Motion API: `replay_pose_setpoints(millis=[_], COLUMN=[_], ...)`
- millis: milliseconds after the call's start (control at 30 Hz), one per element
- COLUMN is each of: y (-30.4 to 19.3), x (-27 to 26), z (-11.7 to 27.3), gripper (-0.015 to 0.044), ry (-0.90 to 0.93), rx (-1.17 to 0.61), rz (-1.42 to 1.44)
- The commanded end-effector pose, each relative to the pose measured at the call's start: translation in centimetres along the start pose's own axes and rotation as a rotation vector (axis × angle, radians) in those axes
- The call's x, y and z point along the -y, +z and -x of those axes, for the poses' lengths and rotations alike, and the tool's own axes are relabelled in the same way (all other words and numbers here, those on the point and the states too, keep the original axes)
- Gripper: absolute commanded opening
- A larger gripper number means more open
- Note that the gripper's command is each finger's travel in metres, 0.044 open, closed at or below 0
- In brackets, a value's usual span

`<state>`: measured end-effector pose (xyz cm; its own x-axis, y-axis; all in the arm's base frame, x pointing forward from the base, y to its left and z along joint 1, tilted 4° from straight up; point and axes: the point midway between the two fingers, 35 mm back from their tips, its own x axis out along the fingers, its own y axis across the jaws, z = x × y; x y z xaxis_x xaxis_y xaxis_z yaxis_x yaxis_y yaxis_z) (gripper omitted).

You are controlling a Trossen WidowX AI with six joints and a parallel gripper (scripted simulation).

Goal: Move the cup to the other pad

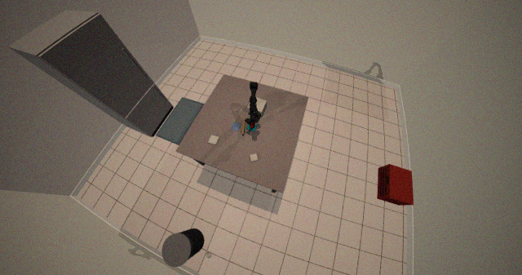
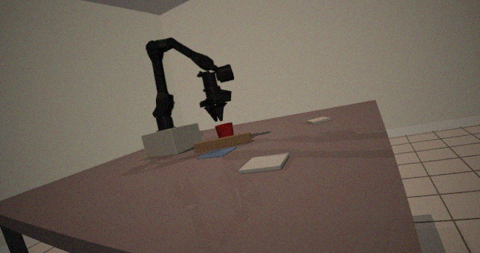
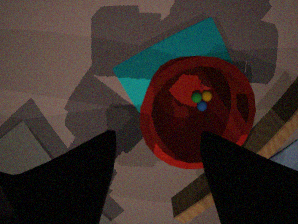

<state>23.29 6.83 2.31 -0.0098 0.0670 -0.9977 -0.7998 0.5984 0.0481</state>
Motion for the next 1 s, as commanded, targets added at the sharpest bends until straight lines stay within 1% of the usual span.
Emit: replay_pose_setpoints(millis=[0,167,600,967], y=[0.0,0.1,-0.1,-0.2], x=[0.0,0.0,0.0,0.0], z=[-0.1,0.6,6.2,5.9], gripper=[0.0312,0.044,0.044,0.044], ry=[0.001,0.001,-0.002,-0.001], rx=[-0.002,-0.001,0.006,0.001], rz=[0.0,0.001,0.006,0.0])
